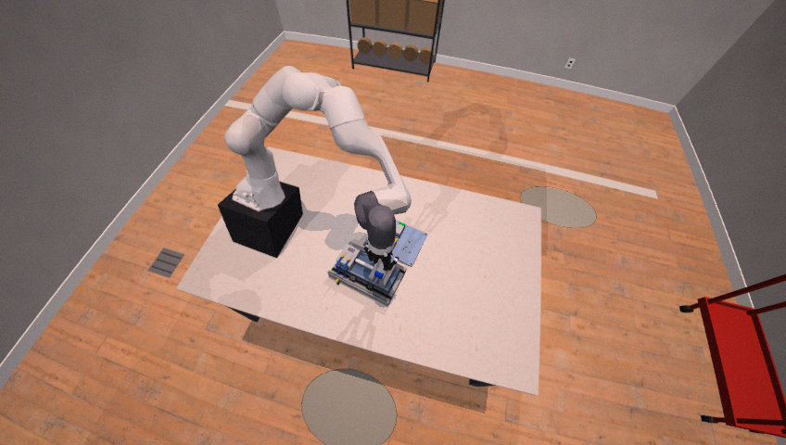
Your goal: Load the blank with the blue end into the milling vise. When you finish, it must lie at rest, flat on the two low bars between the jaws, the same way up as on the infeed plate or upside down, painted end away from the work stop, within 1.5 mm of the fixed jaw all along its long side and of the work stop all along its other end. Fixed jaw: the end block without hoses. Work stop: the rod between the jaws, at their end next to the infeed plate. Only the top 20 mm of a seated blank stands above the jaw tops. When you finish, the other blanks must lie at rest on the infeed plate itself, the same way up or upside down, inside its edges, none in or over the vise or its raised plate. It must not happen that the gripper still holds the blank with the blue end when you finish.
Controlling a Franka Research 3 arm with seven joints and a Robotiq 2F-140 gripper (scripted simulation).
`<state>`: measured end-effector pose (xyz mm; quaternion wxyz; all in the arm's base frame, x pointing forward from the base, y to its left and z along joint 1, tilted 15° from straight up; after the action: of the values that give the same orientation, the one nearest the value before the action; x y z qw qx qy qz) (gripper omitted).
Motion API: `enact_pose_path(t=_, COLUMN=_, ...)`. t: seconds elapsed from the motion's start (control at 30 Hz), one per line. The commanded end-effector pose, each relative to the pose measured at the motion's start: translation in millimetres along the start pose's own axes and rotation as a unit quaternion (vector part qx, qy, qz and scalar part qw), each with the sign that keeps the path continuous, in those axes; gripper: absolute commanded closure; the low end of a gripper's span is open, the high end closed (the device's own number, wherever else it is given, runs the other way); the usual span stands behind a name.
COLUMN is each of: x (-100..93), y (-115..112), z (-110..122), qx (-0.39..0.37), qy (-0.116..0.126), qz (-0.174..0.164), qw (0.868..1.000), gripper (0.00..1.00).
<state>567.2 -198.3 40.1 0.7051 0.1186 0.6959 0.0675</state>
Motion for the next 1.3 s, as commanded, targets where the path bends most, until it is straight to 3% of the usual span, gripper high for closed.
enact_pose_path(t=0.0, x=-1.8, y=-0.6, z=0.4, qx=-0.002, qy=-0.002, qz=-0.002, qw=1.0, gripper=1.0)
enact_pose_path(t=1.27, x=-3.1, y=4.9, z=-1.4, qx=-0.002, qy=-0.002, qz=-0.002, qw=1.0, gripper=1.0)
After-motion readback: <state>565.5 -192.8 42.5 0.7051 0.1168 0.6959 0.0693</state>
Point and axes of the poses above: the point where the finger pads meet when closed, its own x axis out along the fingers, its own z axis across the jaws, y = z × x, the point moved 10 cm from there along -x, back along the fingers, and after that the axes turned 9 degrees about -x, right-handed, at the moved point
